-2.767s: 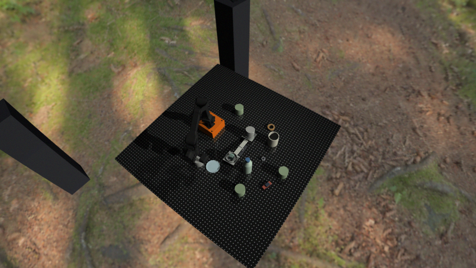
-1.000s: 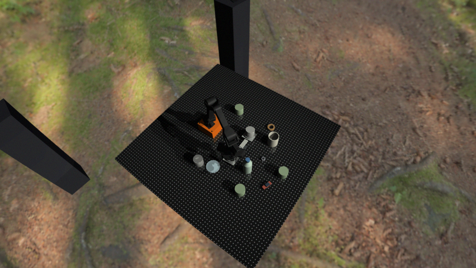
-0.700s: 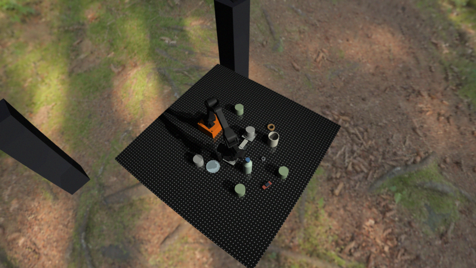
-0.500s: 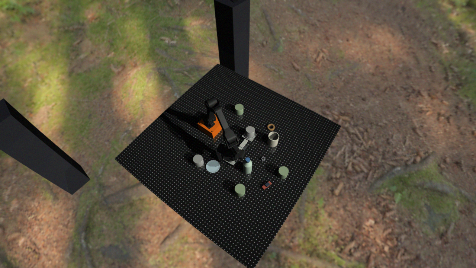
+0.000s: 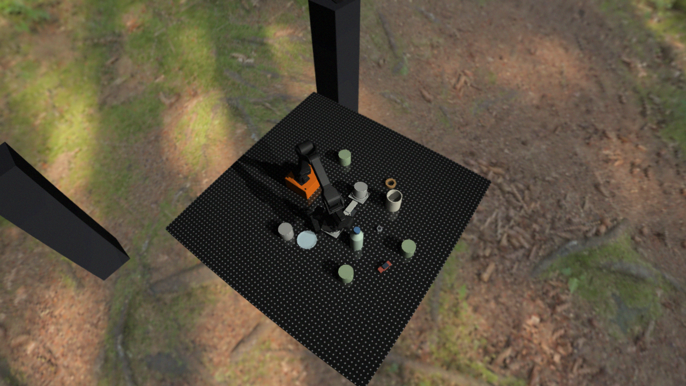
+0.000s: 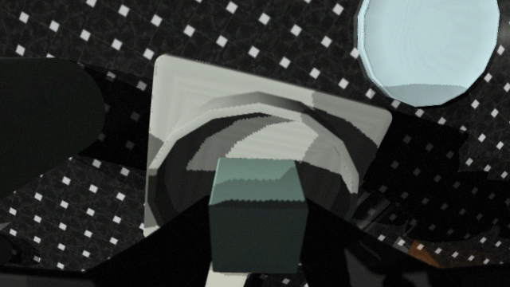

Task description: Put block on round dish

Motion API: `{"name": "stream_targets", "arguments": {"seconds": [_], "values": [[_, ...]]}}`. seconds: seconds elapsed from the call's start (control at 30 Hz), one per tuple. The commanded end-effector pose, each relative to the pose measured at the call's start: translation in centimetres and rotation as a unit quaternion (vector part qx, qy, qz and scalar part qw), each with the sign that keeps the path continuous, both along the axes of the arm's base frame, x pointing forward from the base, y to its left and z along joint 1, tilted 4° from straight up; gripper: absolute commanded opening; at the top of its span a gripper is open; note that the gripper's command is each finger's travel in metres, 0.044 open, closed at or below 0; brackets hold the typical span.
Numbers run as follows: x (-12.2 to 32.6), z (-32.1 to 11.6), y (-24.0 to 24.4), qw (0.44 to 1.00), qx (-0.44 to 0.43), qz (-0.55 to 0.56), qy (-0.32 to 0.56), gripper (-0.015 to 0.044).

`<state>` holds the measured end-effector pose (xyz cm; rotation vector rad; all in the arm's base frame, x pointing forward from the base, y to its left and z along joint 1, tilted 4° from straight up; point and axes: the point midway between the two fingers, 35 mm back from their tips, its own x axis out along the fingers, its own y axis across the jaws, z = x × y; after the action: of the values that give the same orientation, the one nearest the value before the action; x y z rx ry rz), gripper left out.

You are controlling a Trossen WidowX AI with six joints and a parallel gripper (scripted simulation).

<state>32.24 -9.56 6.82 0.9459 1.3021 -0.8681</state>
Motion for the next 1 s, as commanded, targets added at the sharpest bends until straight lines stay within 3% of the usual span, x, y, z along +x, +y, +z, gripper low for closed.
{"name": "stream_targets", "arguments": {"seconds": [0.0, 0.5, 0.67, 0.97], "values": [[0.3, 1.7, -0.2, 1.000, -0.004, -0.003, -0.005, 0.0000], [-0.7, 9.3, -0.1, 1.000, -0.004, -0.003, -0.005, 0.0000], [-0.8, 8.9, -0.6, 1.000, -0.004, -0.003, -0.005, 0.0000], [-3.3, 3.6, -7.1, 1.000, -0.006, -0.003, -0.003, 0.0000]]}}
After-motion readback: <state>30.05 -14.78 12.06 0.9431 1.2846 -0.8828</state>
